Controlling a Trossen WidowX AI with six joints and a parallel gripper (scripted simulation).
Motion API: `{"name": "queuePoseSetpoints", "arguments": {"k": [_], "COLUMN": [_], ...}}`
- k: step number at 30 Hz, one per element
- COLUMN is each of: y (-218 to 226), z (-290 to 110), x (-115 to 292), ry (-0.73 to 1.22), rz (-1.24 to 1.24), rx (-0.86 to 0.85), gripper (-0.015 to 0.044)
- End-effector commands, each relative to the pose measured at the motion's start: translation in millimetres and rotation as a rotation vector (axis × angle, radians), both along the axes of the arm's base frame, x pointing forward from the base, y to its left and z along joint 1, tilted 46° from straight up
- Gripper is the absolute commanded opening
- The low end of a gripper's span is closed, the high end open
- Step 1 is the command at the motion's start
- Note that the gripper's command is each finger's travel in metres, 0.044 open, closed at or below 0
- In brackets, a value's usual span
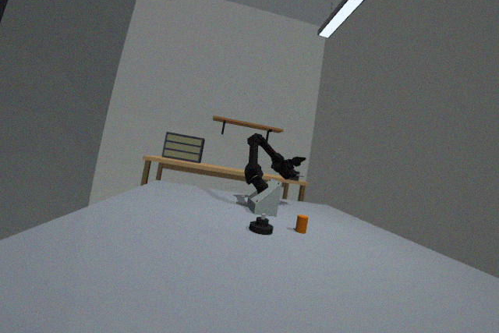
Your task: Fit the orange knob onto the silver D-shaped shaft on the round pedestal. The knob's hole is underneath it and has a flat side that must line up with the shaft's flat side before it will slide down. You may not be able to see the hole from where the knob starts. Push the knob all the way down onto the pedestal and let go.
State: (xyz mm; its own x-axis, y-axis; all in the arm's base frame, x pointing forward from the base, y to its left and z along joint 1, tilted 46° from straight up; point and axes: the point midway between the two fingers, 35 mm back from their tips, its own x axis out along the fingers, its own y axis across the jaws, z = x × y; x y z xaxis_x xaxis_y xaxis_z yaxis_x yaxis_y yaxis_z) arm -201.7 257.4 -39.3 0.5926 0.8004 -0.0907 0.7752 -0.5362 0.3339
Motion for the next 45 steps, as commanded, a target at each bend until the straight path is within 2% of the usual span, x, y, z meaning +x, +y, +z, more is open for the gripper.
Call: {"name": "queuePoseSetpoints", "arguments": {"k": [1,4,11,23,30,36,45], "y": [0.0,7.6,44.0,47.0,23.0,-15.6,-90.0], "z": [0.0,-2.6,-1.9,-3.1,-0.7,8.9,24.9], "x": [0.0,19.3,112.4,252.9,338.7,406.0,478.1], "ry": [0.0,0.048,0.222,0.451,0.568,0.634,0.684], "rz": [0.0,-0.093,-0.548,-1.214,-1.618,-1.934,-2.328], "rx": [0.0,0.015,0.096,0.289,0.472,0.679,1.017], "gripper": [0.0426,0.044,0.044,0.044,0.044,0.044,0.044]}}
